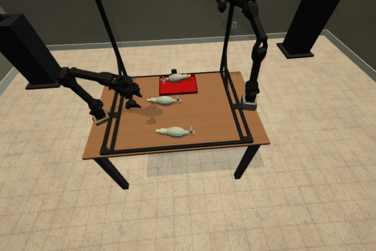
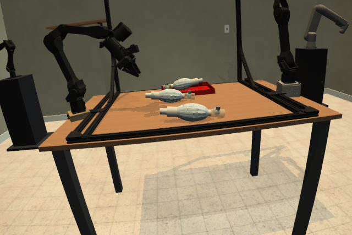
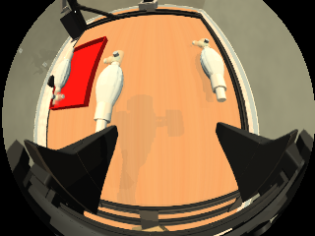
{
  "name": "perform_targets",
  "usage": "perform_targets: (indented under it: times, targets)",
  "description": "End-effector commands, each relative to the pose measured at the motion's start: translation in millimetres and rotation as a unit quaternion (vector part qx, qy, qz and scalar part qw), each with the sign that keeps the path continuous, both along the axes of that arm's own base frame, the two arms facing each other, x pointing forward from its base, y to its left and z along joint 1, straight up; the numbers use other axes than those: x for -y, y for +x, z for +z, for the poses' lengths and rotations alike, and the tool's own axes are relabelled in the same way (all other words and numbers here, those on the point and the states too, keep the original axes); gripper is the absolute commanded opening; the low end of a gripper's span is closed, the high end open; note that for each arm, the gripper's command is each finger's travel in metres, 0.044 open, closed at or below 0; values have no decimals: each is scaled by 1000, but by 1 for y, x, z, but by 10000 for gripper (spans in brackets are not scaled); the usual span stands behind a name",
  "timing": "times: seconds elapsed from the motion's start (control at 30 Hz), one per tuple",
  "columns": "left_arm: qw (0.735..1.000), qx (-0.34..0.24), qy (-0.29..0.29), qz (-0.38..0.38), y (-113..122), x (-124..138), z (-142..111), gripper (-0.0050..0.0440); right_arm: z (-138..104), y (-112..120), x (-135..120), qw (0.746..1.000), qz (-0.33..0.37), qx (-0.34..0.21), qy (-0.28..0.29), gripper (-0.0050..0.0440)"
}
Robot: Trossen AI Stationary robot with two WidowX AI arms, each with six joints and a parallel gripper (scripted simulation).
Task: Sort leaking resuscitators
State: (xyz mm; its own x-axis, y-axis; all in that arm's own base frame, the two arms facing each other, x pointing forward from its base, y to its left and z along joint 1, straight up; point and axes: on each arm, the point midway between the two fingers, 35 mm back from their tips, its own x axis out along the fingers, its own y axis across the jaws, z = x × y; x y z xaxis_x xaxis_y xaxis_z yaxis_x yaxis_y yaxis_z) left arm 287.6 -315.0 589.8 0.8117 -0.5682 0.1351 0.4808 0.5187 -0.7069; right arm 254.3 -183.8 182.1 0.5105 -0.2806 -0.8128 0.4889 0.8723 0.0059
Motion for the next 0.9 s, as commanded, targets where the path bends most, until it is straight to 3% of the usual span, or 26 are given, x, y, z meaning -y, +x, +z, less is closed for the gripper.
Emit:
perform_targets:
  times: [0.0,0.1,0.3,0.5,0.53,0.67,0.87]
  targets:
    - [999,-23,23,9,14,13,-23,440,1,0,0,1000,-1,1,-1,440]
    - [996,-59,58,21,33,31,-60,440,1,0,0,1000,-1,1,-1,440]
    - [982,-128,129,49,31,26,-74,440,1,0,0,1000,-1,1,-1,440]
    - [982,-128,129,49,31,26,-75,440,1,0,0,1000,-1,1,-1,440]
    - [999,-39,10,4,4,7,-21,440,0,0,0,1000,1,0,0,440]
    - [994,-84,58,23,29,31,-69,440,0,0,0,1000,1,0,0,440]
    - [979,-148,131,53,28,25,-83,440,0,0,0,1000,1,0,0,440]
